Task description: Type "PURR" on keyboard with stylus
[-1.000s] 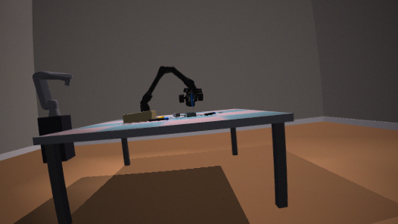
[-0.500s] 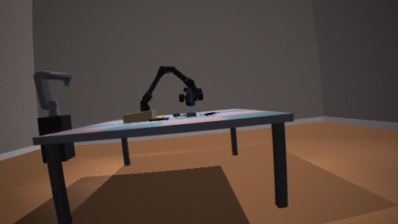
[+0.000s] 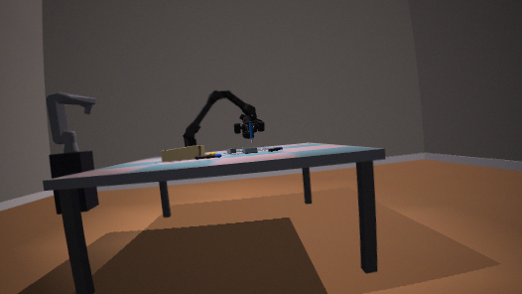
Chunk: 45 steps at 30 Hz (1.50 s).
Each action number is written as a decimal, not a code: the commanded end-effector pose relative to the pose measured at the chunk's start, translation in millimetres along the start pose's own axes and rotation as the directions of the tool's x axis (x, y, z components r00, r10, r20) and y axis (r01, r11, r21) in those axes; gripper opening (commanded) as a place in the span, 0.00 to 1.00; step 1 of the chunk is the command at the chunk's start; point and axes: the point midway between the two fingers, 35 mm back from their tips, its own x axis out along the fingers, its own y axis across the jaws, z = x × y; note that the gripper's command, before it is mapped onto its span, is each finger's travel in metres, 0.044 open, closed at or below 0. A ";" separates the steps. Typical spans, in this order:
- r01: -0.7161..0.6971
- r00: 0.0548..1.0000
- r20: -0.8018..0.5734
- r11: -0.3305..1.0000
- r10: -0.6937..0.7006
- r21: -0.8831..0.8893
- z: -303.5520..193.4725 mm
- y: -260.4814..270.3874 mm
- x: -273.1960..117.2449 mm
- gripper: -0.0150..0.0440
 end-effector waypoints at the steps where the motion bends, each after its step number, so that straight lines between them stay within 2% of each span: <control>1: -0.015 1.000 0.000 1.000 0.015 0.006 7.3 1.3 4.0 0.25; 9: -0.015 1.000 0.000 1.000 0.015 0.006 17.6 1.8 10.1 0.25; 12: -0.015 1.000 0.001 1.000 0.015 0.006 20.1 1.8 10.4 0.39; 13: -0.015 1.000 0.001 1.000 0.015 0.006 20.5 1.8 10.6 0.39; 45: -0.015 1.000 0.001 1.000 0.015 0.006 29.9 1.8 15.6 0.39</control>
